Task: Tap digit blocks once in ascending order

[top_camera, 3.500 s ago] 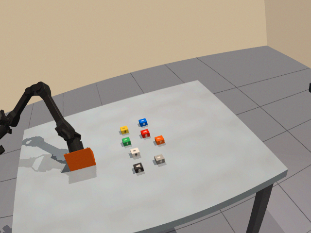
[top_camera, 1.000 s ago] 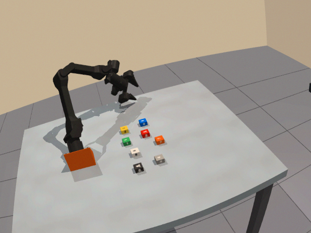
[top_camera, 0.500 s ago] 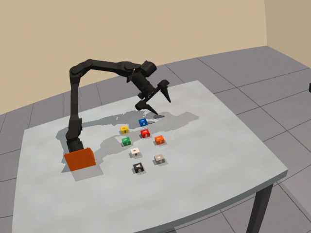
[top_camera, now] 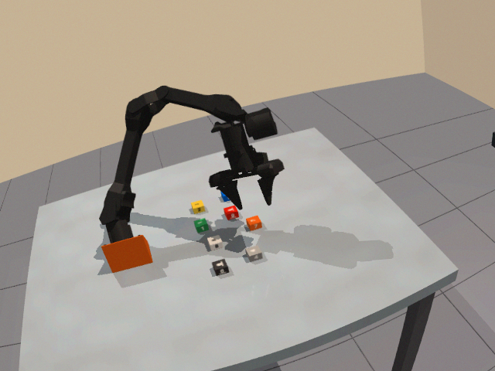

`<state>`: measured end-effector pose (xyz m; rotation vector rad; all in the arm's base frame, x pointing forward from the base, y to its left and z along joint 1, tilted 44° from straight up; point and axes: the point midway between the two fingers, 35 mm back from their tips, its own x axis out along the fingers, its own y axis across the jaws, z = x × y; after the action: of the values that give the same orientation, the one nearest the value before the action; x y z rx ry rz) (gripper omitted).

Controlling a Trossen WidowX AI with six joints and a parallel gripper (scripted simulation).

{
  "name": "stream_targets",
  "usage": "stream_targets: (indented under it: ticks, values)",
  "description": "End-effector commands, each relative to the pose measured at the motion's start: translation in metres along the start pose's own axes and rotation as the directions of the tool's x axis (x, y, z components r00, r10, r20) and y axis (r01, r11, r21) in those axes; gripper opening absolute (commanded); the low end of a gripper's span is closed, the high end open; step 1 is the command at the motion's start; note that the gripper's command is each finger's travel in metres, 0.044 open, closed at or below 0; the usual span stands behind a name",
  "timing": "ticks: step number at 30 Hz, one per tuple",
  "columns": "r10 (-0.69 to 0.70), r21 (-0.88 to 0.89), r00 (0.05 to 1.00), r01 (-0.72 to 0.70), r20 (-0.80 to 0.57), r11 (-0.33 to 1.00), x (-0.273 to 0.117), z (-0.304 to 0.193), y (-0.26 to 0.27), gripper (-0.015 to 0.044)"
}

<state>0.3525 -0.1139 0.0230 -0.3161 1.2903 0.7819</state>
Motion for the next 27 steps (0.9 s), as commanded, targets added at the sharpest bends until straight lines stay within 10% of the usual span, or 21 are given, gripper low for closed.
stream_targets:
  ticks: [1, 11, 27]
  values:
    - [0.136, 0.263, 0.990, -0.140, 0.033, 0.955, 0.006, -0.058, -0.002, 0.0400]
    - [0.305, 0.656, 0.922, -0.384, 0.237, 0.650, 0.003, -0.158, 0.015, 0.0400]
    - [0.304, 0.666, 0.920, -0.389, 0.247, 0.637, 0.002, -0.162, 0.016, 0.0400]
